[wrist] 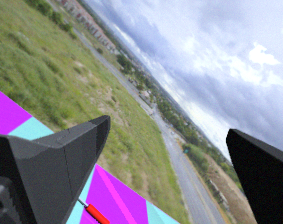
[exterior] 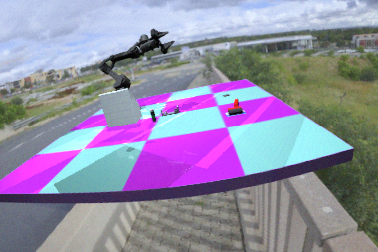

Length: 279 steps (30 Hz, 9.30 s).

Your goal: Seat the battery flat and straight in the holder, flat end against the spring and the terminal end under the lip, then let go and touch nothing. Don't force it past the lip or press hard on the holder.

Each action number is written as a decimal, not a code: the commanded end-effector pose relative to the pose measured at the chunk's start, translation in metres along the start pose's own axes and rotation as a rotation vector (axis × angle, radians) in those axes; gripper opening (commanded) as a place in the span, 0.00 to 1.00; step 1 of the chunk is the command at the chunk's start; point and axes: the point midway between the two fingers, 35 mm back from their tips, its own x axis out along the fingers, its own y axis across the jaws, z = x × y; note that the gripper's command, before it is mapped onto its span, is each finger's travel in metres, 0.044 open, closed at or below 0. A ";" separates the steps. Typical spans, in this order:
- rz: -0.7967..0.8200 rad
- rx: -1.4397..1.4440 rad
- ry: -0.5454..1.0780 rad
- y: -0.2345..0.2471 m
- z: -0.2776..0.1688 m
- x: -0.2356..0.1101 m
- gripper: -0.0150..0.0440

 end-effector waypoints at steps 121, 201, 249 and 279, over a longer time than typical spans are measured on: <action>0.687 0.481 1.616 -0.051 -0.383 -0.136 0.30; -0.728 1.536 1.890 0.009 -0.481 -0.152 0.39; 0.771 0.371 1.559 0.071 -0.339 -0.074 0.39; 0.648 0.447 1.332 0.100 -0.368 -0.075 0.39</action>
